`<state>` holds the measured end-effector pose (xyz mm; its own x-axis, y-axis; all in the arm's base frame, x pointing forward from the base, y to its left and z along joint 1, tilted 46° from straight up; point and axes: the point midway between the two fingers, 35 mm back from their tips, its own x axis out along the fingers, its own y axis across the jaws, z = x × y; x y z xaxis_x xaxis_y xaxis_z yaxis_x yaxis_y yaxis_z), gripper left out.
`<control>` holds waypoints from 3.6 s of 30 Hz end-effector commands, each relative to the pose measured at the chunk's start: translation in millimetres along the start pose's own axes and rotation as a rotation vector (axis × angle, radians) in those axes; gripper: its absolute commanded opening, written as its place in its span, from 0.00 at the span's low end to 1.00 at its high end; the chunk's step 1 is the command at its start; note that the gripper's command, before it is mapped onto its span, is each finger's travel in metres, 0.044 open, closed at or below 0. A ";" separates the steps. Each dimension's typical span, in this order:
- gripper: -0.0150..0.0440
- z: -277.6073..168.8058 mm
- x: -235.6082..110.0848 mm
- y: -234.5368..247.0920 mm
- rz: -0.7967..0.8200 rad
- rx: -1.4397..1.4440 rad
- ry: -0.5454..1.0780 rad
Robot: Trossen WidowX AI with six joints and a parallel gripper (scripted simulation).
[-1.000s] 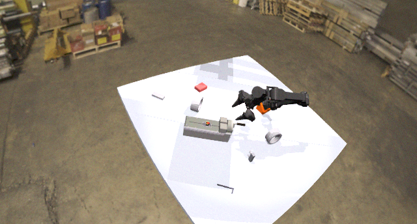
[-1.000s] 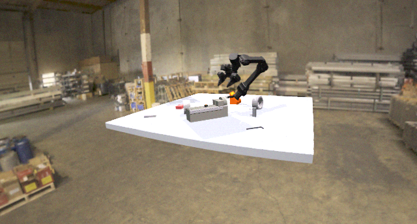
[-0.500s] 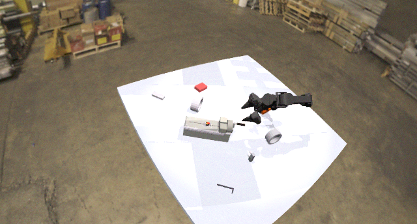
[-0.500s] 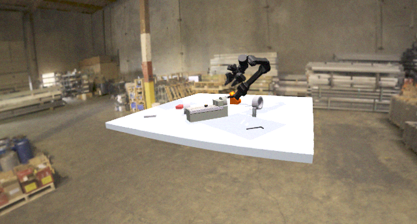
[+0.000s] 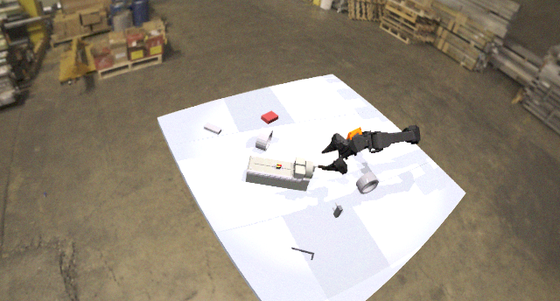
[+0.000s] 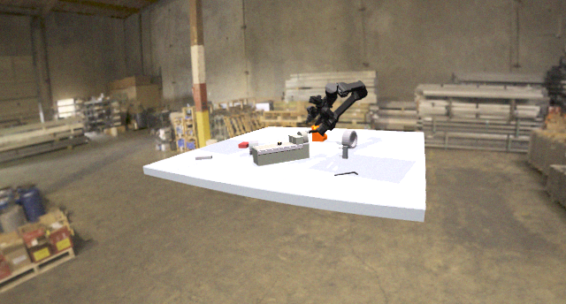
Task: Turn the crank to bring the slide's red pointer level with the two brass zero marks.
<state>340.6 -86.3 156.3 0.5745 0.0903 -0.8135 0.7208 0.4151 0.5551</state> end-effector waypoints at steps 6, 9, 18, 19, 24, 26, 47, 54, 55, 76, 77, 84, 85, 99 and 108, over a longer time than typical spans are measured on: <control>1.00 -10.8 11.8 -0.9 -0.005 0.003 0.002; 1.00 -14.2 15.3 -0.8 -0.005 0.003 0.002; 1.00 -24.6 25.6 -0.6 -0.004 0.004 0.002; 1.00 -25.8 26.7 -0.7 -0.004 0.004 0.002; 1.00 -31.7 32.2 -0.8 -0.003 0.004 0.002; 1.00 -34.2 34.3 -0.9 -0.003 0.004 0.002; 0.42 -42.1 41.0 -1.3 -0.002 0.004 0.002; 0.25 -42.1 41.0 -1.3 -0.002 0.004 0.002; 0.25 -42.1 41.0 -1.3 -0.002 0.004 0.002; 0.25 -44.1 42.9 11.8 -0.001 0.005 0.002; 0.25 -44.3 43.2 12.5 -0.001 0.005 0.002; 0.25 -46.7 45.6 16.8 0.000 0.005 0.002; 0.25 -47.1 46.0 17.4 0.000 0.005 0.002; 0.25 -55.4 54.2 25.8 0.000 0.005 0.002; 0.25 -62.8 61.5 28.3 0.001 0.005 0.003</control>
<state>368.7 -19.0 115.0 0.5723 0.0829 -0.8158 0.7287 0.4049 0.5523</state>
